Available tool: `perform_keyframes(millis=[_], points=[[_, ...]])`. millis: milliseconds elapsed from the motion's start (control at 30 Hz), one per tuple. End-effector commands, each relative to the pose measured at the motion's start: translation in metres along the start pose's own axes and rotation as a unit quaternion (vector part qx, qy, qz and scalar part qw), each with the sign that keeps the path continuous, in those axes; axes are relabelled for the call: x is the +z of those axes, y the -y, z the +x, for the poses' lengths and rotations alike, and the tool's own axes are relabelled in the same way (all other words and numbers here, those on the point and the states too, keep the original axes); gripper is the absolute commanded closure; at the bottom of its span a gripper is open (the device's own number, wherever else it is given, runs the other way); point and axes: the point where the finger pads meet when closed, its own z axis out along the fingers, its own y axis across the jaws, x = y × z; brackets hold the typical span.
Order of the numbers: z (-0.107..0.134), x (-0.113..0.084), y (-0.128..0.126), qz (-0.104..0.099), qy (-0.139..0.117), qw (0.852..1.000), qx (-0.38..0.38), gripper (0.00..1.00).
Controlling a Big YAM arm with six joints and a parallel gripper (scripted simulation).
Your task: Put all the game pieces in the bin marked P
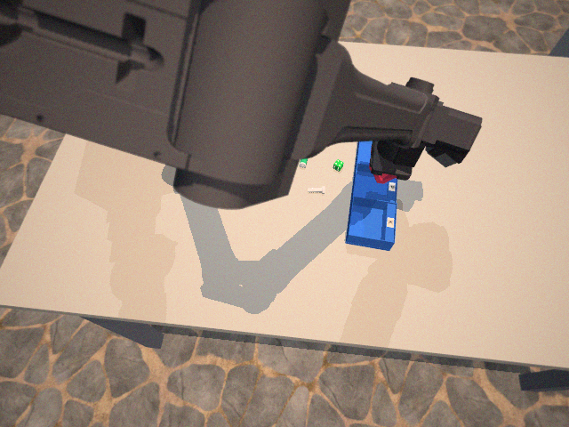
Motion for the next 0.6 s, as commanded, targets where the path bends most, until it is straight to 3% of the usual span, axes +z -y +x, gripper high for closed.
perform_keyframes(millis=[0,267,367,400,567], points=[[-0.007,0.012,0.001,0.002,0.004,1.000,-0.002,0.91],[-0.006,0.033,0.000,0.002,0.003,1.000,-0.003,0.91],[-0.005,0.033,0.001,0.003,0.003,1.000,-0.003,0.91],[-0.014,0.017,-0.008,-0.003,0.020,1.000,-0.010,0.91],[-0.014,0.016,-0.007,-0.003,0.019,1.000,-0.009,0.91]])
